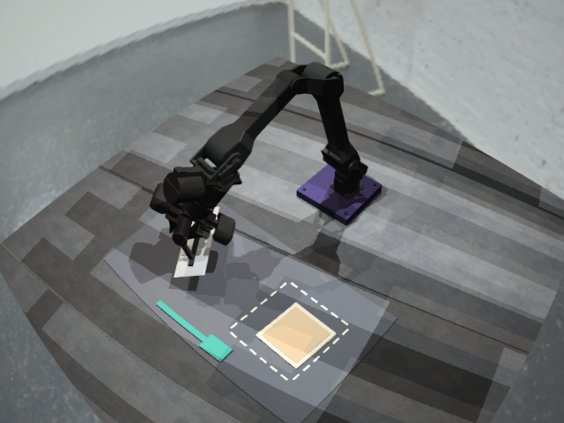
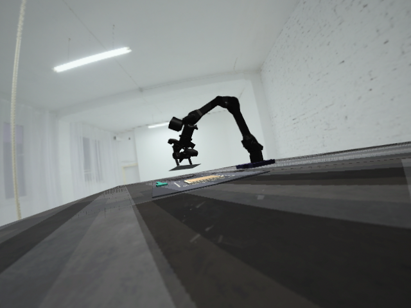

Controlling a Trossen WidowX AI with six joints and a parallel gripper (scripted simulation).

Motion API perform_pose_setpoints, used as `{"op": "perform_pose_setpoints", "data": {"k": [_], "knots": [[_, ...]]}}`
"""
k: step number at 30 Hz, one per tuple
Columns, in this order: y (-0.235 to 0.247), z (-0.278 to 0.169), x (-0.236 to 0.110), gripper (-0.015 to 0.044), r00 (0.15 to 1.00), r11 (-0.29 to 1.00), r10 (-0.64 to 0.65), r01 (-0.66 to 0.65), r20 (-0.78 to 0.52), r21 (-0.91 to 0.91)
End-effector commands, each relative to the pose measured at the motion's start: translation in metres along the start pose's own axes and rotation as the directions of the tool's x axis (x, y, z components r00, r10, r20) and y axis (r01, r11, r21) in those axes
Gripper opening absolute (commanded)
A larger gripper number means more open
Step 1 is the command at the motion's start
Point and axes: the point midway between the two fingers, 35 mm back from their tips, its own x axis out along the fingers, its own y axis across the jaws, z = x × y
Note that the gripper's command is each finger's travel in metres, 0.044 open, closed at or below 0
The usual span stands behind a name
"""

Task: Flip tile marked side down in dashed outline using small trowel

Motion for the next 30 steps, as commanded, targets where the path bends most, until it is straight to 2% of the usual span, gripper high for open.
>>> {"op": "perform_pose_setpoints", "data": {"k": [1,14,30], "knots": [[0.011,0.006,0.006,0.0,0.997,0.996,0.017,-0.024,0.076,0.088],[0.029,0.026,0.029,0.0,0.955,0.949,0.037,-0.127,0.296,0.289],[0.049,0.049,0.051,0.0,0.843,0.832,0.087,-0.354,0.531,0.427]]}}
